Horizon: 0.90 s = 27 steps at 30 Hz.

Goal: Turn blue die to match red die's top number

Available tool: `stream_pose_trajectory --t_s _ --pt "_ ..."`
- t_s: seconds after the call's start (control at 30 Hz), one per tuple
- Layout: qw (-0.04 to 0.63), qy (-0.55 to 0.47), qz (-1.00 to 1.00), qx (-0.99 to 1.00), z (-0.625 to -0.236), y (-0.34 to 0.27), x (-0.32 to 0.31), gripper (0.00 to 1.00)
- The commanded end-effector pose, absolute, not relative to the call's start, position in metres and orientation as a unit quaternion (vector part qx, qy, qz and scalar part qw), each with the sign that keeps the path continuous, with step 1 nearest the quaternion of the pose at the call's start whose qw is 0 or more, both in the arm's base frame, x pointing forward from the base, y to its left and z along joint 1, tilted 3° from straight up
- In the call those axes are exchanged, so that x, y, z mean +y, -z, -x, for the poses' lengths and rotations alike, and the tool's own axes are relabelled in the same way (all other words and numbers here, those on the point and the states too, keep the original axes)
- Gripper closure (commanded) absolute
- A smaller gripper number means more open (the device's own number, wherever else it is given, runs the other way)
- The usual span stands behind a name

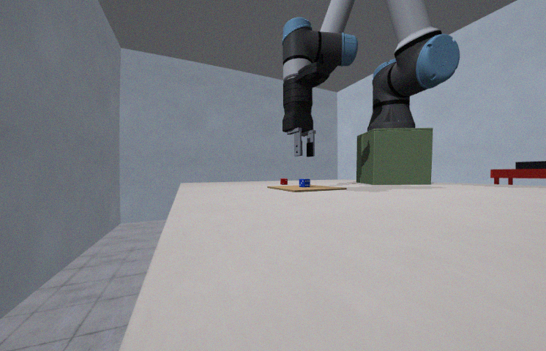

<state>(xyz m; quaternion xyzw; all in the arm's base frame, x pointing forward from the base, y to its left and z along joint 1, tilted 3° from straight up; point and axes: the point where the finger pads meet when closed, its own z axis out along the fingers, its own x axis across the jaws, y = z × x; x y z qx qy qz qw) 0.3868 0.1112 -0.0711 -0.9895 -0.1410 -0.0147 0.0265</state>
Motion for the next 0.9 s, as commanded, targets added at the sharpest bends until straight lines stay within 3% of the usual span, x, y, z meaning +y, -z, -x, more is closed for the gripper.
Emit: stream_pose_trajectory --t_s 0.0,0.87 --pt "0.026 0.015 0.990 -0.141 -0.387 0.074 0.111 0.30" --pt "0.026 0.015 0.990 -0.141 -0.388 0.109 0.114 0.30"
